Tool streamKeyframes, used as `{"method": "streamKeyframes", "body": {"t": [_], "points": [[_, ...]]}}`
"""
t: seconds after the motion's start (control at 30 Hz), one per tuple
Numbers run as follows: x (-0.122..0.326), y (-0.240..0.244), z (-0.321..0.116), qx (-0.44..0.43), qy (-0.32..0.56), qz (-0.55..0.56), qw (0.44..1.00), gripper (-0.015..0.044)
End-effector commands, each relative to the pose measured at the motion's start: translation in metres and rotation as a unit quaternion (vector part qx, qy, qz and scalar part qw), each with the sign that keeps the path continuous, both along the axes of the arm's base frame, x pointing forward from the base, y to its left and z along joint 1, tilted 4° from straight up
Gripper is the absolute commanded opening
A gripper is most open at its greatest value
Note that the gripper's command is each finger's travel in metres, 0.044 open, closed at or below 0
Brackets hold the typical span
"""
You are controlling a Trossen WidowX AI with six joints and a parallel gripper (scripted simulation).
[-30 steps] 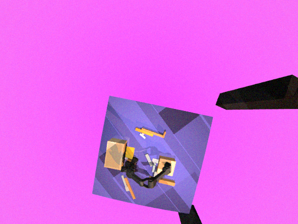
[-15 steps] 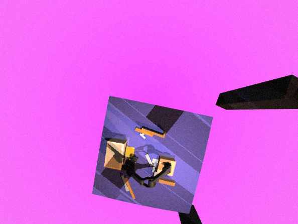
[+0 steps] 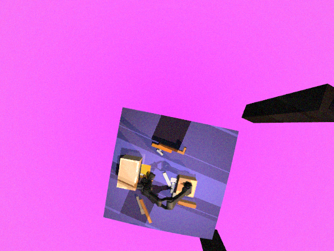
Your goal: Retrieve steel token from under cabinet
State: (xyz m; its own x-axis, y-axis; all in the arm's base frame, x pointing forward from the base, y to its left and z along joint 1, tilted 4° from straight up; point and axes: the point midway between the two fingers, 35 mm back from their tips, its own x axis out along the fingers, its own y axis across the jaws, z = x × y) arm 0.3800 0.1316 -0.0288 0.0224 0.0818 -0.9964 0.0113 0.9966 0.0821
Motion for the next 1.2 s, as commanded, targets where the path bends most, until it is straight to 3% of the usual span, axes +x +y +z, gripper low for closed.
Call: {"method": "streamKeyframes", "body": {"t": [0.0,1.17], "points": [[0.0,-0.009,-0.002,-0.006,-0.001,-0.002,1.0,0.0],[-0.001,-0.033,-0.004,-0.007,-0.001,-0.002,1.0,0.0]]}}
